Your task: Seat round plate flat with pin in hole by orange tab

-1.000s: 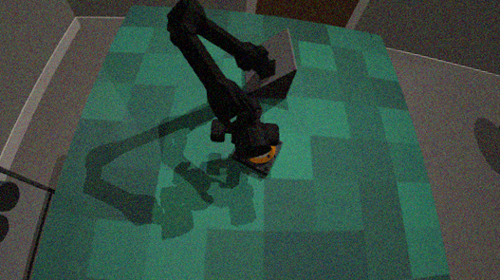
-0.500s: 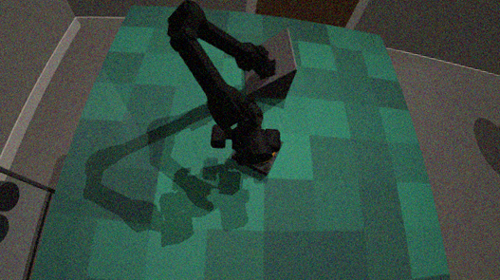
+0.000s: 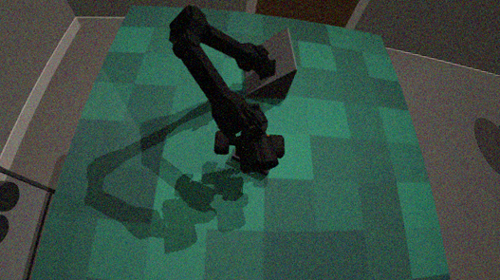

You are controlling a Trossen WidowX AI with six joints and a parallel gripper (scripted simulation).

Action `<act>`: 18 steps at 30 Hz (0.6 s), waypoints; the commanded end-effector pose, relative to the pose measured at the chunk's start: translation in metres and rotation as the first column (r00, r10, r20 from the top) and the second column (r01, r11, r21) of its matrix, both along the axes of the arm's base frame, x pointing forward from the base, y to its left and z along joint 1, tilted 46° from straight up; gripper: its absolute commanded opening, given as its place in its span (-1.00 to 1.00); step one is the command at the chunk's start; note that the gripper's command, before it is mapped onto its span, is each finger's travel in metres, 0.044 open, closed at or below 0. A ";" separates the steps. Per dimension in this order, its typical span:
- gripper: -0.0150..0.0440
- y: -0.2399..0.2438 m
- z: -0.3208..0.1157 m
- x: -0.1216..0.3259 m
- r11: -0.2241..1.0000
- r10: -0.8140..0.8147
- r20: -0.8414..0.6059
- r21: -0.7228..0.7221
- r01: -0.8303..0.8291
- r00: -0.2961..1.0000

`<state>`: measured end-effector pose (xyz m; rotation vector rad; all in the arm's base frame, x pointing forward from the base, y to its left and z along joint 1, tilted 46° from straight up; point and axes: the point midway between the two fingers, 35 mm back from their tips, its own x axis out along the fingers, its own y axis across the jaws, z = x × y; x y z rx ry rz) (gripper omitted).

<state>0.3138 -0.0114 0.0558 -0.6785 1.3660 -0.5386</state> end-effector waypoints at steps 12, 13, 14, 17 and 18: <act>-0.49 0.014 -0.011 0.011 1.000 -0.002 -0.001 -0.001 0.002 1.000; -0.49 0.015 -0.011 0.011 1.000 -0.002 -0.001 -0.001 0.002 1.000; -0.49 0.015 -0.012 0.012 1.000 -0.002 -0.001 -0.001 0.002 1.000; -0.49 0.018 -0.014 0.013 1.000 -0.002 -0.001 -0.001 0.002 1.000; -0.49 0.019 -0.014 0.013 1.000 -0.002 -0.001 -0.001 0.002 1.000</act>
